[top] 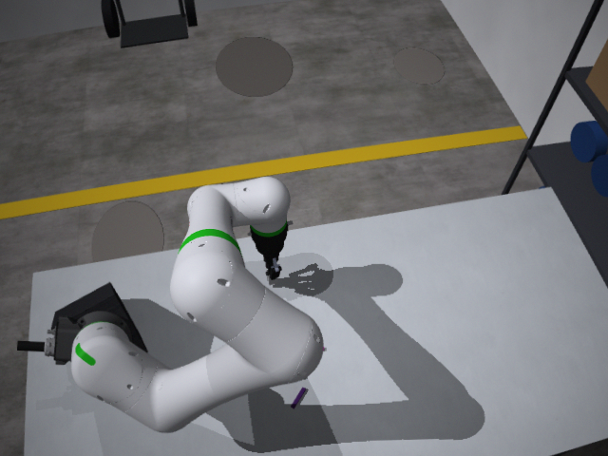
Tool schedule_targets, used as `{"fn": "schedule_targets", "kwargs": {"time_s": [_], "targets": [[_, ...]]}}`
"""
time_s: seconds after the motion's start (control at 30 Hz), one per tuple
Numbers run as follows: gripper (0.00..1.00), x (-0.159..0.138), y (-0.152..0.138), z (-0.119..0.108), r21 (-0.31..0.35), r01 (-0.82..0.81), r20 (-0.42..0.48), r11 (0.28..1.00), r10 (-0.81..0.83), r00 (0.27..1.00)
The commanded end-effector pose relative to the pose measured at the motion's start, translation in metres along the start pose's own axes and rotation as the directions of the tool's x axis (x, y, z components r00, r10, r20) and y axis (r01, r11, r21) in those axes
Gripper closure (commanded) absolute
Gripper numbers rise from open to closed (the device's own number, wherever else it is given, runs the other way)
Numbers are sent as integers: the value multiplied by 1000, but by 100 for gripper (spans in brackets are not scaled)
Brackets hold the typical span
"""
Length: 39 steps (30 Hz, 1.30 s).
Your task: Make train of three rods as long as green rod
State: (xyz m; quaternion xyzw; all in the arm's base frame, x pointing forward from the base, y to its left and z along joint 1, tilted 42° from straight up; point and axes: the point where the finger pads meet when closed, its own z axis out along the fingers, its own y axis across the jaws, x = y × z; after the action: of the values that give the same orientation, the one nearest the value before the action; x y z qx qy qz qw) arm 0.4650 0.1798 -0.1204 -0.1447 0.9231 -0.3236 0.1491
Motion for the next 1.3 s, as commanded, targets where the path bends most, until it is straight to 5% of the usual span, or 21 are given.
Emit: {"fn": "schedule_targets", "kwargs": {"time_s": [0.0,1.27], "targets": [[97,0,0,0,0,0,0,1000,0,1000],[97,0,0,12,0,0,0,1000,0,1000]]}}
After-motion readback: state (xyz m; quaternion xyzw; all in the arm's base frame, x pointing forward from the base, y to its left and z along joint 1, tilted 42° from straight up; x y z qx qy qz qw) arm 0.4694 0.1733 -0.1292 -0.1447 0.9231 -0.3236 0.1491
